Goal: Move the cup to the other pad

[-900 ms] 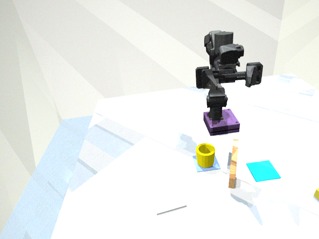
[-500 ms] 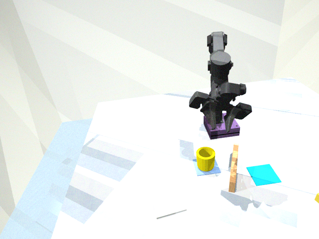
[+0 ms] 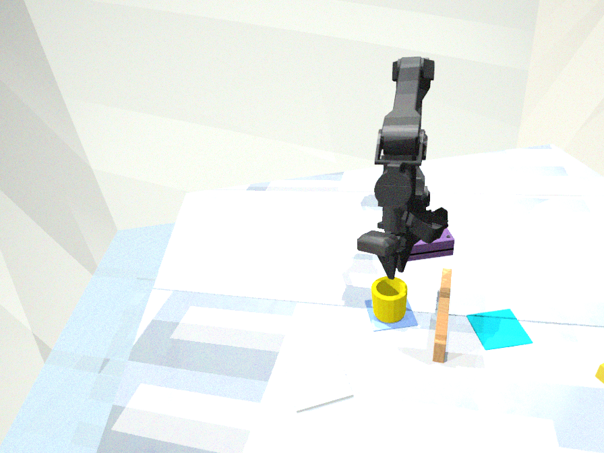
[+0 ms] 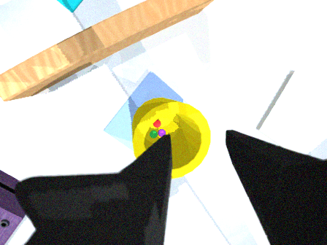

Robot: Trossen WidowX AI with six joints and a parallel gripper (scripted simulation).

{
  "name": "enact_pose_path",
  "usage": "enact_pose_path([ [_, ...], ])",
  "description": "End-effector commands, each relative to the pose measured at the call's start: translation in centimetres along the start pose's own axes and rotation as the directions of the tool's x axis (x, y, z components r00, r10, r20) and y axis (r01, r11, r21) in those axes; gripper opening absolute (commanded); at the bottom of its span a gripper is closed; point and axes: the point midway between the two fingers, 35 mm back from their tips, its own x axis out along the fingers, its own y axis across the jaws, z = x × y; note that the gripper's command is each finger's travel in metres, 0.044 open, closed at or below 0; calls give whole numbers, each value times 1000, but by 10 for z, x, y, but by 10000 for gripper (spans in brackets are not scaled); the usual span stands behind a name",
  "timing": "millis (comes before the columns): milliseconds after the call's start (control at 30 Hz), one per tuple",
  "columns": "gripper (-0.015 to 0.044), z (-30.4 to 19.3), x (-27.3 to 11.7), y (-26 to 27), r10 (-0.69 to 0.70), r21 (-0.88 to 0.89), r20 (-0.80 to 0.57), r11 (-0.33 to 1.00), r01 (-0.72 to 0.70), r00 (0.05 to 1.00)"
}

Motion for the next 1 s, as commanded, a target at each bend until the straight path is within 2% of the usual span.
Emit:
enact_pose_path([
  [0, 167, -25, 5, 31, 261, -207, -112, 938, -280, 959],
  [433, 167, -22, 7, 29, 261, -207, -112, 938, -280, 959],
  [967, 167, -24, 32, 34, 261, -207, -112, 938, -280, 959],
])
